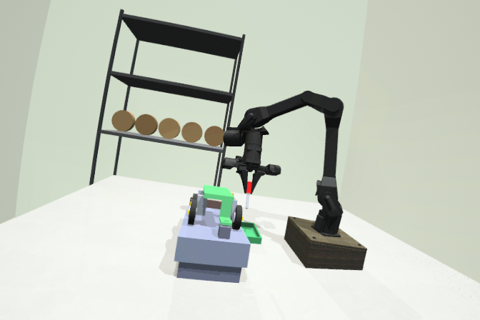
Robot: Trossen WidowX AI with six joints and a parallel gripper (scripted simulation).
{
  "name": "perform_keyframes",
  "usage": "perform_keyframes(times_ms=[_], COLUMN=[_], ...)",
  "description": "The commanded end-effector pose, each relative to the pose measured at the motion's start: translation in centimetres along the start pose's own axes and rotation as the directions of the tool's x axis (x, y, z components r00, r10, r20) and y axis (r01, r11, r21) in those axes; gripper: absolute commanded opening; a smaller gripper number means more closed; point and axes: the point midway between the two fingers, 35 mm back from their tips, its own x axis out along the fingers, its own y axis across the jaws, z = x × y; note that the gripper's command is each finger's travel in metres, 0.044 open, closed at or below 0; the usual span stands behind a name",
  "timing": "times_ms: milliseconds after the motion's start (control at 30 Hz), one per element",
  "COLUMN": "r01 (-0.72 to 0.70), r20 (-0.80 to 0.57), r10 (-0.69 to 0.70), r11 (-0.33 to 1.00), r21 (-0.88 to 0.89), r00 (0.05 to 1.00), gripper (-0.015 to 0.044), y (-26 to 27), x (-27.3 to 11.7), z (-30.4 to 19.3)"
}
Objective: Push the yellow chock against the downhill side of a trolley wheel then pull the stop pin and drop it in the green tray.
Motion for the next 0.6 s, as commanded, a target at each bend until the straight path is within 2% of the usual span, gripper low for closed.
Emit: perform_keyframes(times_ms=[0,267,567], r01=[0.001,-0.018,-0.058], r20=[0.004,0.040,0.092], r10=[-0.001,0.010,0.019], r11=[1.000,0.982,0.895], r21=[-0.006,0.186,0.442], r00=[1.000,0.999,0.996], gripper=[0.0000,0.0000,0.0000], y=[0.05,0.00,-0.04], x=[-0.23,-0.20,-0.15], z=[0.68,0.54,0.36])
